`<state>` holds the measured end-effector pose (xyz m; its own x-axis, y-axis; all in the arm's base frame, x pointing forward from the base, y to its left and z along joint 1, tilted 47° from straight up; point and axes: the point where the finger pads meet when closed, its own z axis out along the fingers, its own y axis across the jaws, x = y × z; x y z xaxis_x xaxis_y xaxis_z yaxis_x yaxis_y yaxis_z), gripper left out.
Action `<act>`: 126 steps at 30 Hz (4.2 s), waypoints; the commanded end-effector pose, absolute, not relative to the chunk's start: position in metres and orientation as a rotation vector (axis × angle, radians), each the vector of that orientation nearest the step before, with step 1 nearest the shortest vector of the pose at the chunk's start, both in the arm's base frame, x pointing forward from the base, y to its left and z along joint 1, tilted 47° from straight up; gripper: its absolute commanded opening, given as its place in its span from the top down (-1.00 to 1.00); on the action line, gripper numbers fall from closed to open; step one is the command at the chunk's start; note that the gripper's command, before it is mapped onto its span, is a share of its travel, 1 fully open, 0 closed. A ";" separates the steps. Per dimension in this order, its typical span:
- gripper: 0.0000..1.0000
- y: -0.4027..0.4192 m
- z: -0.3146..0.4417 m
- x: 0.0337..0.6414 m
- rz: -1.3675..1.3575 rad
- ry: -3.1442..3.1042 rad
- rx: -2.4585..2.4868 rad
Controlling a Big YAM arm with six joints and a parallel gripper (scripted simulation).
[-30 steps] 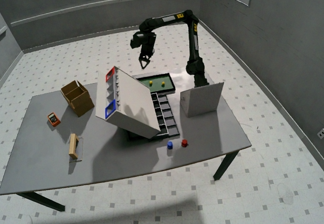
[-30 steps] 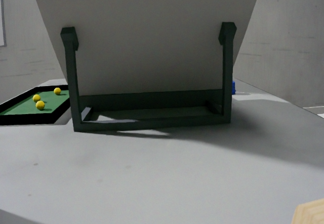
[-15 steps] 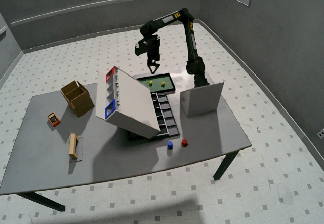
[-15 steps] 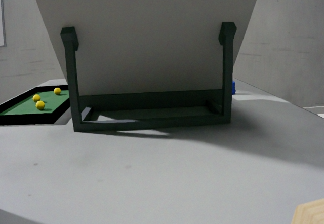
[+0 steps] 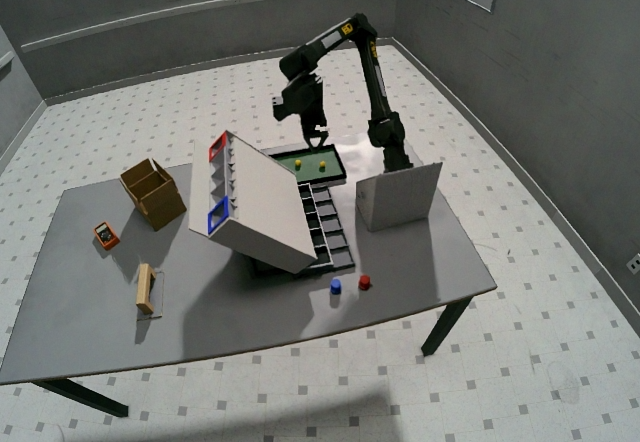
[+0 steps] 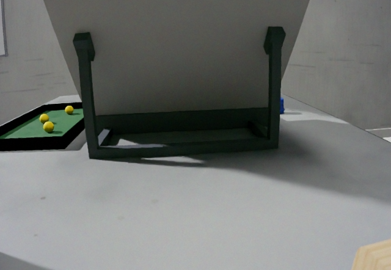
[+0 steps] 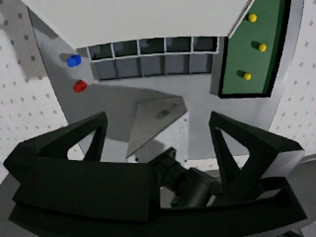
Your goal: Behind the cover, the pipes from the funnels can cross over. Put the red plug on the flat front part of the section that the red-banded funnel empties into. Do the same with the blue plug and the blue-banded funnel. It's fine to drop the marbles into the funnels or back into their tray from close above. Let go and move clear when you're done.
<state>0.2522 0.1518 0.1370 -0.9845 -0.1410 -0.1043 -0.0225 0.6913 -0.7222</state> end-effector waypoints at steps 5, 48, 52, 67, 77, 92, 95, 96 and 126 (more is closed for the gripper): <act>-1.00 0.179 0.140 0.253 -1.153 2.766 -0.204; -1.00 0.156 0.117 0.245 -1.209 2.796 -0.201; -1.00 0.134 0.099 0.249 -1.190 2.793 -0.193; -1.00 0.113 0.071 0.254 -1.188 2.786 -0.224; -1.00 0.127 0.079 0.264 -1.144 2.764 -0.223; -1.00 0.170 0.116 0.301 -1.040 2.595 -0.303; -1.00 0.188 0.130 0.316 -1.004 2.518 -0.340; -1.00 0.194 0.137 0.322 -0.988 2.489 -0.352; -1.00 0.285 0.217 0.406 -0.800 2.062 -0.514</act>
